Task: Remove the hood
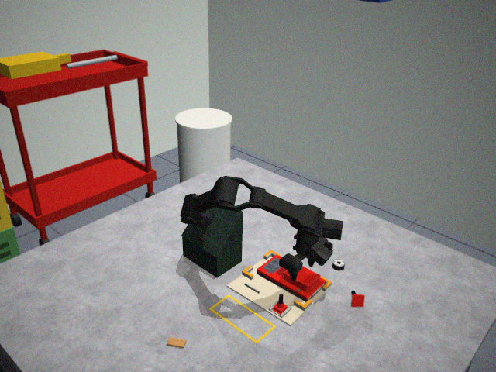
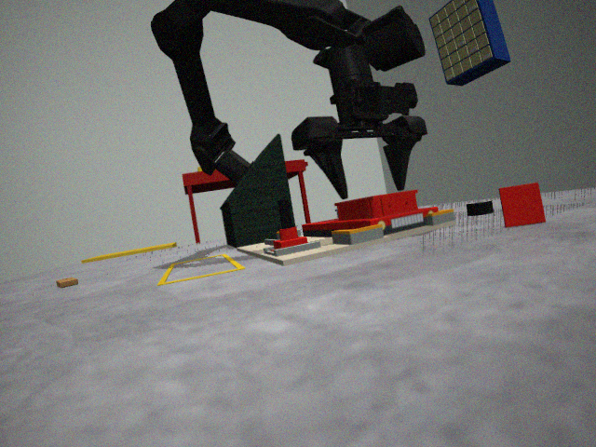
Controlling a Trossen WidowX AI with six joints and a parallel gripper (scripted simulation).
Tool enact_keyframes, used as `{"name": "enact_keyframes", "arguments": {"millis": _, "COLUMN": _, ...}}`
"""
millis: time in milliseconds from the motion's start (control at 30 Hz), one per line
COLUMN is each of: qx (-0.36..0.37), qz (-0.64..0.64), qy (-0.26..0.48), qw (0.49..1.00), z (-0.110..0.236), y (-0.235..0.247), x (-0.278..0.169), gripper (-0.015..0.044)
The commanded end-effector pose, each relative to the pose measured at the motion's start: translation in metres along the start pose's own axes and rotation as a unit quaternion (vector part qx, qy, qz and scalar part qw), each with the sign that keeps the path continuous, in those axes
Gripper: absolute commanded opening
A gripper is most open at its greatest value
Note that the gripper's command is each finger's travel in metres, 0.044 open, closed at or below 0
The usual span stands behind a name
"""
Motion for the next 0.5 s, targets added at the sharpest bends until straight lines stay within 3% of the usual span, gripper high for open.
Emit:
{"name": "enact_keyframes", "arguments": {"millis": 0, "qx": -0.002, "qz": 0.005, "qy": 0.002, "qw": 1.0, "z": -0.0025, "y": 0.0004, "x": -0.0016, "gripper": 0.044}}
{"name": "enact_keyframes", "arguments": {"millis": 467, "qx": -0.003, "qz": 0.005, "qy": 0.002, "qw": 1.0, "z": -0.0093, "y": 0.0004, "x": -0.0015, "gripper": 0.044}}
Point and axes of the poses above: the point midway between the two fingers, 35 mm back from their tips, its own z axis back along the fingers, its own y axis across the jaws, x = y × z, the point moved 10 cm from there along z, back along the fingers, and after that the axes turned 15 degrees about z, right-handed, at the moved point
